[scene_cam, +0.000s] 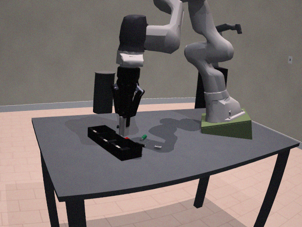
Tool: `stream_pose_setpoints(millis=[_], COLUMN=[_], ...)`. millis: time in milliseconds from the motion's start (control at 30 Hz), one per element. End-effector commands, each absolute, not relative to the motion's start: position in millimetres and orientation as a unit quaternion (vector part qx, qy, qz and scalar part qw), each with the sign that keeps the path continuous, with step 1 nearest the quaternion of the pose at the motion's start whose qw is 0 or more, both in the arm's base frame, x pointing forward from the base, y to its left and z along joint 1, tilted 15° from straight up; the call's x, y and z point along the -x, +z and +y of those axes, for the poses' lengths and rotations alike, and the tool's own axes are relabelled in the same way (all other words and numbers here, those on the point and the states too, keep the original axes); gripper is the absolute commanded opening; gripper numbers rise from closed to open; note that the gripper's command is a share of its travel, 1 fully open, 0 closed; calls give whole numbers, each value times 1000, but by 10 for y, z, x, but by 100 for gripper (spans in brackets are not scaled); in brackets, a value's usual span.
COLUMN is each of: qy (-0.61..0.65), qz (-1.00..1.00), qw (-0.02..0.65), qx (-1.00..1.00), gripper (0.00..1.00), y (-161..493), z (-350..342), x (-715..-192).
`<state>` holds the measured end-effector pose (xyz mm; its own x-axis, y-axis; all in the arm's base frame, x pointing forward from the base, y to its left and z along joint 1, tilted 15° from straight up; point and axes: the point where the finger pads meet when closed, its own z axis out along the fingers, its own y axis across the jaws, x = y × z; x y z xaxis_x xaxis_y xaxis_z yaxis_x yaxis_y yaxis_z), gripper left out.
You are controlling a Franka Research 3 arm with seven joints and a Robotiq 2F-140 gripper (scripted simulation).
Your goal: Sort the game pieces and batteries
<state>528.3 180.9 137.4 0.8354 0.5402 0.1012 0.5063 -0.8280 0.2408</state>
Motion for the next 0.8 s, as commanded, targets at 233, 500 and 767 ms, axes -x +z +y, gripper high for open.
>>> stream_pose_setpoints(millis=[233,500,767], qy=[83,83,83], qz=[275,275,275], qw=[101,101,101], qx=[-953,-953,-953], gripper=[5,5,5], y=[1381,1542,2025], z=[1830,1855,1929], x=[-5274,-5238,-5132])
